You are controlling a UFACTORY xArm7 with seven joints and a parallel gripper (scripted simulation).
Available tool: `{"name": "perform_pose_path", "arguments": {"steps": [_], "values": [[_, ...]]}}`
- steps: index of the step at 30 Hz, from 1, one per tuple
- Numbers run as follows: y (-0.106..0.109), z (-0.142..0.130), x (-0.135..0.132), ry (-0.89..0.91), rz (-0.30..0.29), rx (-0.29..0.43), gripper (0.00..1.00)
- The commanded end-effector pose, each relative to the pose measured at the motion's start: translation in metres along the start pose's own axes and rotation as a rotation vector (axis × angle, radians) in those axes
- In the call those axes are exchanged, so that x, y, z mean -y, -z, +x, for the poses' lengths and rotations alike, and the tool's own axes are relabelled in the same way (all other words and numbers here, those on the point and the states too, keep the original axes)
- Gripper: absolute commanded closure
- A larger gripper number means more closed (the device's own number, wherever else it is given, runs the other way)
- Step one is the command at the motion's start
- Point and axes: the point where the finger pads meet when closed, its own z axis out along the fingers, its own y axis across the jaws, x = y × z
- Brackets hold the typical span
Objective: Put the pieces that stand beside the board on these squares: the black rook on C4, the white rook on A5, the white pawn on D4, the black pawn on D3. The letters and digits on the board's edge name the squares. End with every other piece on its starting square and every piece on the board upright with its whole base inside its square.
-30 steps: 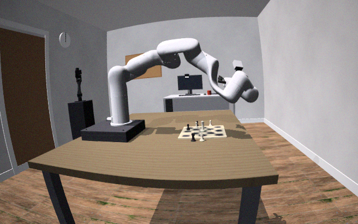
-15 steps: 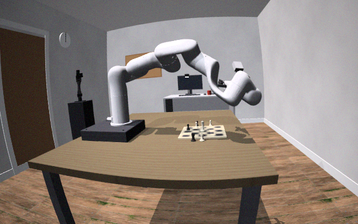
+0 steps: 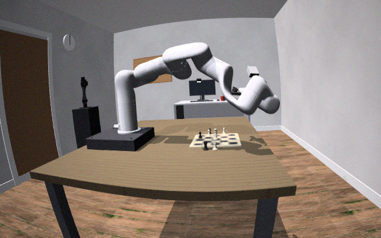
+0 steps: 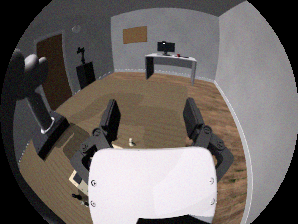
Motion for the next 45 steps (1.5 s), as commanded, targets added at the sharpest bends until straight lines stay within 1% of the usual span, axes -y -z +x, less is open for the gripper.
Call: {"name": "perform_pose_path", "arguments": {"steps": [1, 9, 11, 27, 28, 43, 45], "values": [[0.001, 0.002, 0.000, 0.010, 0.008, 0.005, 0.00], [0.001, 0.002, 0.000, 0.010, 0.008, 0.005, 0.00], [0.057, -0.010, 0.027, 0.055, -0.022, 0.063, 0.00], [0.057, -0.010, 0.027, 0.055, -0.022, 0.063, 0.00], [0.083, -0.017, 0.041, 0.070, -0.041, 0.091, 0.00], [0.083, -0.017, 0.041, 0.070, -0.041, 0.091, 0.00], [0.132, -0.031, 0.071, 0.089, -0.083, 0.142, 0.00]]}}
